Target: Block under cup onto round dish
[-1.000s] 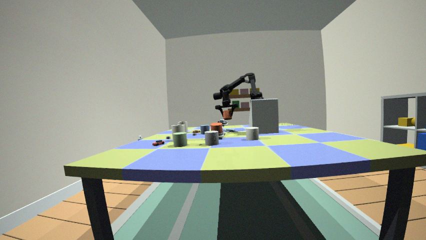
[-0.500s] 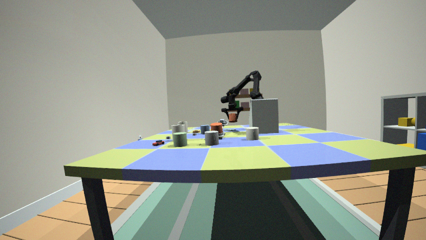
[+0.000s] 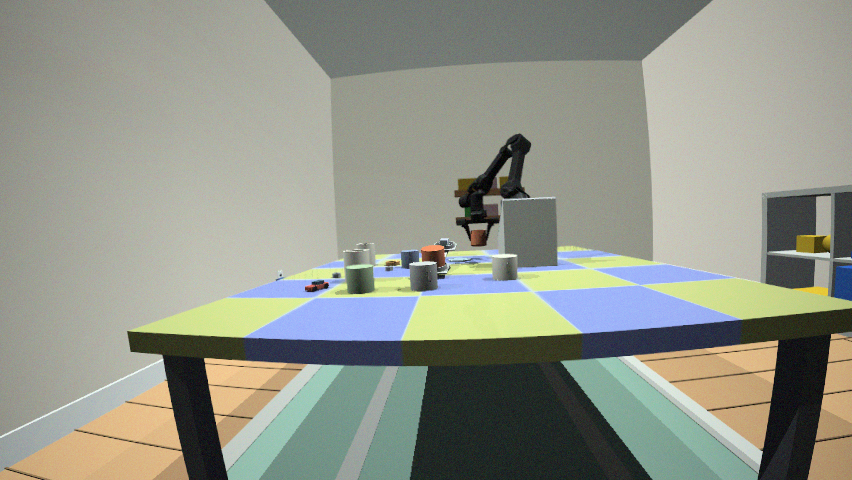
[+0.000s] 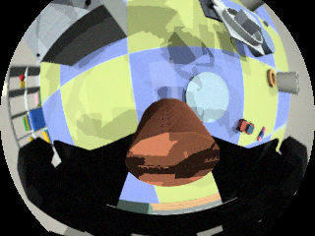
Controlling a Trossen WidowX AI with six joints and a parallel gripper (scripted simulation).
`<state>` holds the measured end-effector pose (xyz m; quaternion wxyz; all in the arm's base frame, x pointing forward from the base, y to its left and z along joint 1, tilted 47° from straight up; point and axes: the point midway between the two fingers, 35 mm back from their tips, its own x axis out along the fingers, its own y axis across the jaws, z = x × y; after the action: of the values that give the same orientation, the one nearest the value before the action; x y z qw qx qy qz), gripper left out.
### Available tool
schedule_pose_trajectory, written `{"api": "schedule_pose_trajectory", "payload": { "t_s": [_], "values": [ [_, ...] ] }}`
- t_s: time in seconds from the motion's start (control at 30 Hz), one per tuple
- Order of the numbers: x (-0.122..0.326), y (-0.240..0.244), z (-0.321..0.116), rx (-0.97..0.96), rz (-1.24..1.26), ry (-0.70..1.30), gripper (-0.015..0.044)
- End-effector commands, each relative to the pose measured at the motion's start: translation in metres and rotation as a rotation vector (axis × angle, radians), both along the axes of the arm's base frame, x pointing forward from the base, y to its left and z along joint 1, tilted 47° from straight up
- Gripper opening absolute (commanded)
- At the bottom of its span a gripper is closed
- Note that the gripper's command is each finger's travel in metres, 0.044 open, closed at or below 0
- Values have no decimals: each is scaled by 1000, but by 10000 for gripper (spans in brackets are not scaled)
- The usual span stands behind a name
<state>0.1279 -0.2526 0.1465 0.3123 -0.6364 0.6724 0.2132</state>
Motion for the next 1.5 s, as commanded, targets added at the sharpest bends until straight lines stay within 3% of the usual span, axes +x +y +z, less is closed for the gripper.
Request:
{"api": "schedule_pose_trajectory", "payload": {
  "t_s": [0.0, 1.1, 1.47],
  "values": [
    [-11, -4, 5, -28, 9, 5, 0],
    [-11, -49, -36, -29, 9, 7, 0],
    [-11, -45, -31, -33, 5, 4, 289]
  ]
}}
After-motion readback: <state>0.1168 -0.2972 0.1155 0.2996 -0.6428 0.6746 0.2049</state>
